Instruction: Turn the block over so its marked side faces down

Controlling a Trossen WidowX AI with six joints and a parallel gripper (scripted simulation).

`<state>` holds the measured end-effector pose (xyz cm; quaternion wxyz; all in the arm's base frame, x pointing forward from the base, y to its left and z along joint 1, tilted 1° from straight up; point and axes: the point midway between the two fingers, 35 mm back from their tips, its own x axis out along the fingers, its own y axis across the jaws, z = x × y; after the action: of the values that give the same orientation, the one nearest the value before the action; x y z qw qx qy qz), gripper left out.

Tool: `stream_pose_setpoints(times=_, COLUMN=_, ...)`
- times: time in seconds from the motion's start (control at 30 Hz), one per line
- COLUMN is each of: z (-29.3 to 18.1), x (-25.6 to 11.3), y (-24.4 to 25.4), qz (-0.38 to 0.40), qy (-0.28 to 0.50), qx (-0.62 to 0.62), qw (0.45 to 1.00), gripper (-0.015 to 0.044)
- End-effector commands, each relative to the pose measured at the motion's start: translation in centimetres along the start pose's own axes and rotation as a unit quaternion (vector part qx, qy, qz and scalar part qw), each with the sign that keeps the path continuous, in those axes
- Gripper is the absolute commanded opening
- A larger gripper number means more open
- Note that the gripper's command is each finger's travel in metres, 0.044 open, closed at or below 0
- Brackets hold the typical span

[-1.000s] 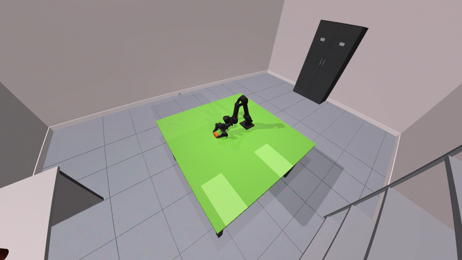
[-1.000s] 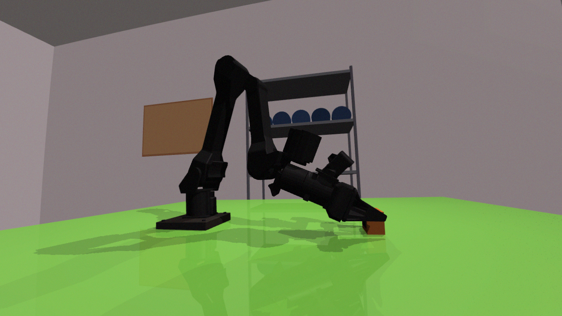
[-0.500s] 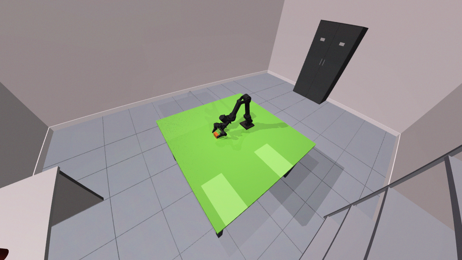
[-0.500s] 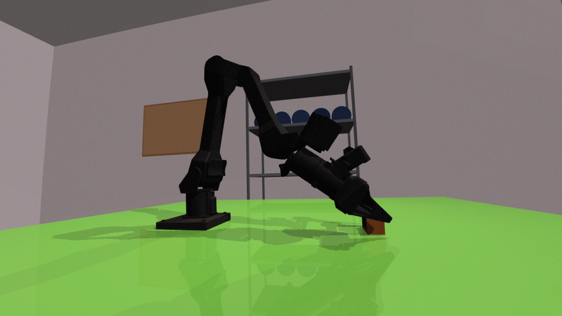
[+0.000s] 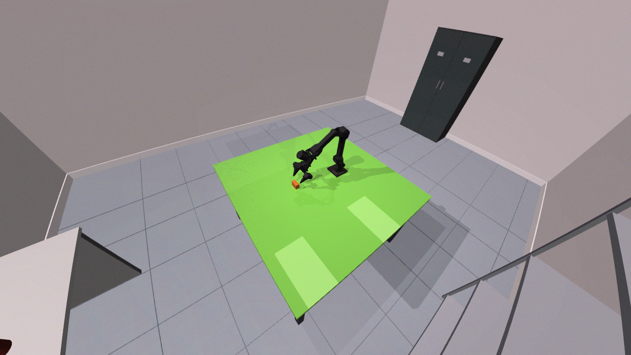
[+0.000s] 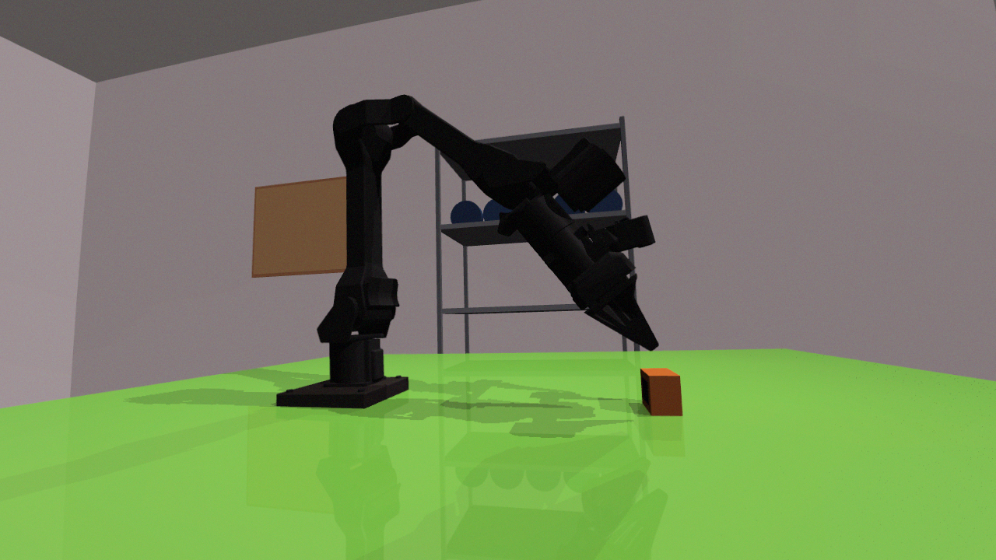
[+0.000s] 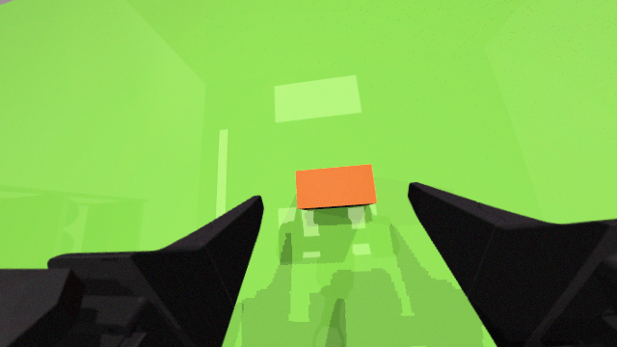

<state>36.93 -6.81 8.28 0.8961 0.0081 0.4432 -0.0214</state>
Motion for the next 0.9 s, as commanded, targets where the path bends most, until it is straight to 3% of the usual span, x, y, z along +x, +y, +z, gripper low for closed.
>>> stream_pose_setpoints(times=0.0, z=0.2, x=-1.6, y=0.0, qz=-0.005, qy=0.017, qx=-0.005, qw=1.000, gripper=0.0440)
stream_pose_setpoints(times=0.13, z=0.8, x=-1.4, y=-0.1, qz=-0.005, qy=0.039, qx=-0.003, qw=0.999, gripper=0.0440)
stream_pose_setpoints(times=0.73, z=5.0, x=-1.7, y=-0.1, qz=-0.006, qy=0.303, qx=-0.002, qw=0.953, gripper=0.0440)
stream_pose_setpoints(times=0.87, z=5.1, x=-1.8, y=-0.1, qz=-0.006, qy=0.312, qx=-0.002, qw=0.950, gripper=0.0440)
